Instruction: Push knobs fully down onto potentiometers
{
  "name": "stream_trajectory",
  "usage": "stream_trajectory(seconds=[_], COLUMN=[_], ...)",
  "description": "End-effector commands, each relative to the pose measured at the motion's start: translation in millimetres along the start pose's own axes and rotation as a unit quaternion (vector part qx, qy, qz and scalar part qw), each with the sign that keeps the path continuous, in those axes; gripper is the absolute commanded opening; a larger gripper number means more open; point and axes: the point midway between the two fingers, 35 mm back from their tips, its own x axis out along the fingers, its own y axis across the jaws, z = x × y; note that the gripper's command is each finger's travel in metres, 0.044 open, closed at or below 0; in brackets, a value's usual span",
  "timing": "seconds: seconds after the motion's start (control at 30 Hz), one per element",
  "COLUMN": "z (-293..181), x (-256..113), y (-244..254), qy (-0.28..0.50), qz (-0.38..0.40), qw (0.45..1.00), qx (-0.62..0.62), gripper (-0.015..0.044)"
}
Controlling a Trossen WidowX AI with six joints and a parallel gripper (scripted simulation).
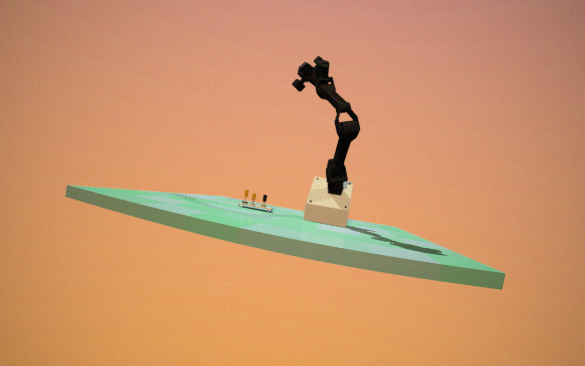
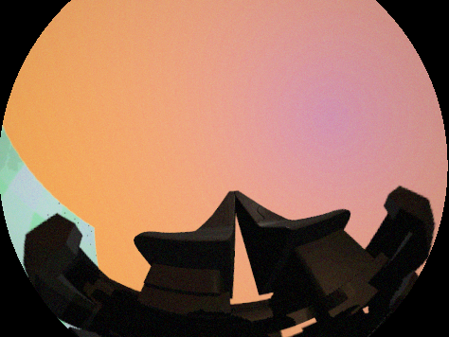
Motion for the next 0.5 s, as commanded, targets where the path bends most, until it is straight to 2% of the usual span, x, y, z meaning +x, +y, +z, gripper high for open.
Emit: stream_trajectory(seconds=[0.0,0.47], z=[-4.8,-35.0], x=[9.9,29.8], y=[24.0,145.6], qy=[0.002,0.062], qz=[0.03,0.217], qw=[0.999,0.97], qx=[0.015,0.093], gripper=[0.0,0.0])
